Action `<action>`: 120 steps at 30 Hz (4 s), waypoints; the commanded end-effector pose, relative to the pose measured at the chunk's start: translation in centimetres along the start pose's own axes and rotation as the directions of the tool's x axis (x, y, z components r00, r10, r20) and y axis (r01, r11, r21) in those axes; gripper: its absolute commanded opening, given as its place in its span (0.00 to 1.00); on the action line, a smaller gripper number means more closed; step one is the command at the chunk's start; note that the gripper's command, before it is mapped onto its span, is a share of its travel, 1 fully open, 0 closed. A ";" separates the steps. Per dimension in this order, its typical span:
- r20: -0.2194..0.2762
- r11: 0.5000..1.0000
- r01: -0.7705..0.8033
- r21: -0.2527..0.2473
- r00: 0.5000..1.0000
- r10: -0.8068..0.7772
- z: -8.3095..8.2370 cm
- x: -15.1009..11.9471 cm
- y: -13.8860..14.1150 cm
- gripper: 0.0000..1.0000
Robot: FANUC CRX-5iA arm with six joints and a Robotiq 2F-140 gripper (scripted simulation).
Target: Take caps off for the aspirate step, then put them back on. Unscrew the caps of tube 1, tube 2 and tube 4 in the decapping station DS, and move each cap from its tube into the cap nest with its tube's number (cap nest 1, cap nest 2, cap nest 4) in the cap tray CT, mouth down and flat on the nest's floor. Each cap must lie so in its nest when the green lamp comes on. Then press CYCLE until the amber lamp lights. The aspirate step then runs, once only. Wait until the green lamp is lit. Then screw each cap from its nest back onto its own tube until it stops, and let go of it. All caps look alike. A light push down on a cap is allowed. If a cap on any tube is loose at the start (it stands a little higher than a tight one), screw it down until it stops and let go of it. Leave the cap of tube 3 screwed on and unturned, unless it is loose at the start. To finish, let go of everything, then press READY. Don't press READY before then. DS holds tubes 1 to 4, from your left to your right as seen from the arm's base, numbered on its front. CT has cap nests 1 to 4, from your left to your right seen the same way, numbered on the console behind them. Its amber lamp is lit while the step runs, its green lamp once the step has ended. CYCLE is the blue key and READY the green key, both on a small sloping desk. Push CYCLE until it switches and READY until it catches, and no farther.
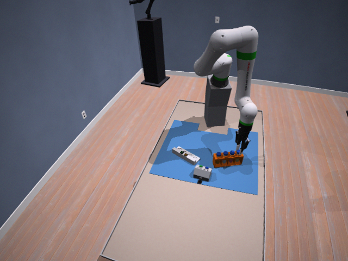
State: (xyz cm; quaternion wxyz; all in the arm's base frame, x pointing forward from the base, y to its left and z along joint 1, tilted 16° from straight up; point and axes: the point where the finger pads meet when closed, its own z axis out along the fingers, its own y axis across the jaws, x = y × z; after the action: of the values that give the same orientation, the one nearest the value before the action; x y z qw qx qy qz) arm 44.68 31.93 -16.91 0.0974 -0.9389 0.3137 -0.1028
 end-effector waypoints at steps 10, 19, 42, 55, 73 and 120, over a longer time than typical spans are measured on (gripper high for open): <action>0.011 0.994 0.113 0.005 0.994 -0.113 0.0 0.0 0.0 0.35; 0.012 0.999 -0.054 0.003 0.998 0.054 0.0 0.0 0.0 0.35; 0.010 0.595 -0.804 -0.007 0.594 0.804 0.0 0.1 0.0 0.35; 0.010 0.595 -0.804 -0.007 0.594 0.804 0.0 0.1 0.0 0.00; 0.012 0.945 -0.328 -0.001 0.945 0.328 0.0 0.1 0.0 0.00; 0.010 0.632 -0.775 -0.007 0.632 0.775 0.0 0.1 0.0 0.35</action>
State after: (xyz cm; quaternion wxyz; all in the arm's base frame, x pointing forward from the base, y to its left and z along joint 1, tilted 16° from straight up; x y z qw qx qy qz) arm 44.68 31.89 -16.88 0.1312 -0.7687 0.6240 -0.0491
